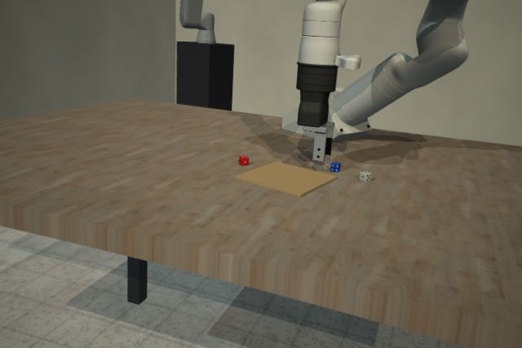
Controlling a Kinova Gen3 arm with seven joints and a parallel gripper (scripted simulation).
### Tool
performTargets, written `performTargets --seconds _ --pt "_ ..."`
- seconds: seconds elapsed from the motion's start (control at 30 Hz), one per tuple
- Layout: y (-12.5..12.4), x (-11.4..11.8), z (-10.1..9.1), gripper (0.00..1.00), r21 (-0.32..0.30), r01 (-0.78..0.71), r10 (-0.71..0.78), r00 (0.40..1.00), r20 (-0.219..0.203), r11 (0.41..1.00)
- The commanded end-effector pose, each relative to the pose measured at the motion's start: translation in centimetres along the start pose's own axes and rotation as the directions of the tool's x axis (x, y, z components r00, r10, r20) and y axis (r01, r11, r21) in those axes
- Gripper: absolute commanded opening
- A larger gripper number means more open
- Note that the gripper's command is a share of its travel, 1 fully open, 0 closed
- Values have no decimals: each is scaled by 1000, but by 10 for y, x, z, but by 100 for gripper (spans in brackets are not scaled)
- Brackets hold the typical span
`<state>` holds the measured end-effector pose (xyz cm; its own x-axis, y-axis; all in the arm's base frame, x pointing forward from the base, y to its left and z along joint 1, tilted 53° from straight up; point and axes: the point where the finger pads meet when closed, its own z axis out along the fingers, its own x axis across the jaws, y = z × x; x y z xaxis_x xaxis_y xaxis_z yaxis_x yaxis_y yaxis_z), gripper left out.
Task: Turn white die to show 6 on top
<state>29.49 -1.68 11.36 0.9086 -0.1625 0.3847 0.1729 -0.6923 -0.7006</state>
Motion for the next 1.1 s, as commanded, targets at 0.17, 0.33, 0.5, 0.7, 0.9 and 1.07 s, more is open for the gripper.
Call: performTargets --seconds 0.17,0.33,0.5,0.7,0.9,1.07 --pt "0 0 0 100 -1 0 0 1000 -1 1000" --pt "0 0 0 100 -1 0 0 1000 -1 1000" --pt "0 0 0 100 -1 0 0 1000 -1 1000" --pt "0 0 0 100 -1 0 0 1000 -1 1000" --pt "0 0 0 100 -1 0 0 1000 -1 1000" --pt "-11 6 0 100 -1 0 0 1000 -1 1000"
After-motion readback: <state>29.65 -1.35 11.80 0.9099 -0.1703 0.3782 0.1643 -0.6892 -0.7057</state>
